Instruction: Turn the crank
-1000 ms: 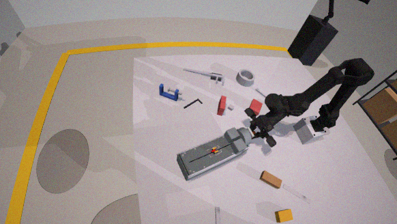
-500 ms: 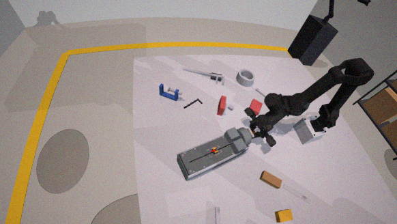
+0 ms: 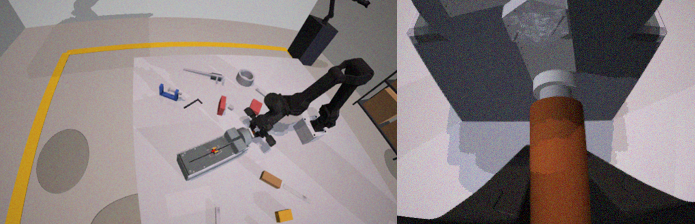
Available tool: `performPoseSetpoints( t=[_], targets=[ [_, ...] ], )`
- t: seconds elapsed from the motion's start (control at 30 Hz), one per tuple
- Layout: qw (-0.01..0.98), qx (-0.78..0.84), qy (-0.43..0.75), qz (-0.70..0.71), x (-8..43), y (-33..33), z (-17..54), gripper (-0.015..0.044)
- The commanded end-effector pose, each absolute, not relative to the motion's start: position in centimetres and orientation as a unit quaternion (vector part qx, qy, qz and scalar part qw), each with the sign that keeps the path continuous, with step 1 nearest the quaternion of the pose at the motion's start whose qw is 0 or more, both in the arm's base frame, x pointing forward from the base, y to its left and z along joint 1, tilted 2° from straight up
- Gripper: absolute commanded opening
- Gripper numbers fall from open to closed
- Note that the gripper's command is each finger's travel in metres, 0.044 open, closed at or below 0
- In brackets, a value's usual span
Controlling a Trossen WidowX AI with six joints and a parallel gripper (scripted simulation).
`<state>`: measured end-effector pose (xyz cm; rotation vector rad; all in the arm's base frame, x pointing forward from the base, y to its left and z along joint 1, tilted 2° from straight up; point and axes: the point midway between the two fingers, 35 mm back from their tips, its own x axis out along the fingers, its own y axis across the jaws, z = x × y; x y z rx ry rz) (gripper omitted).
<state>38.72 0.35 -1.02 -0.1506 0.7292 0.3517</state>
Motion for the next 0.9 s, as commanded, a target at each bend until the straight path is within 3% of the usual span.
performPoseSetpoints(
  t=[0.0, 0.87],
  targets=[
    [0.919, -0.076, 0.352, 0.159, 39.02, -0.5, -0.81, 0.0],
    [0.919, -0.076, 0.352, 0.159, 39.11, -0.71, -0.57, 0.0]
  ],
)
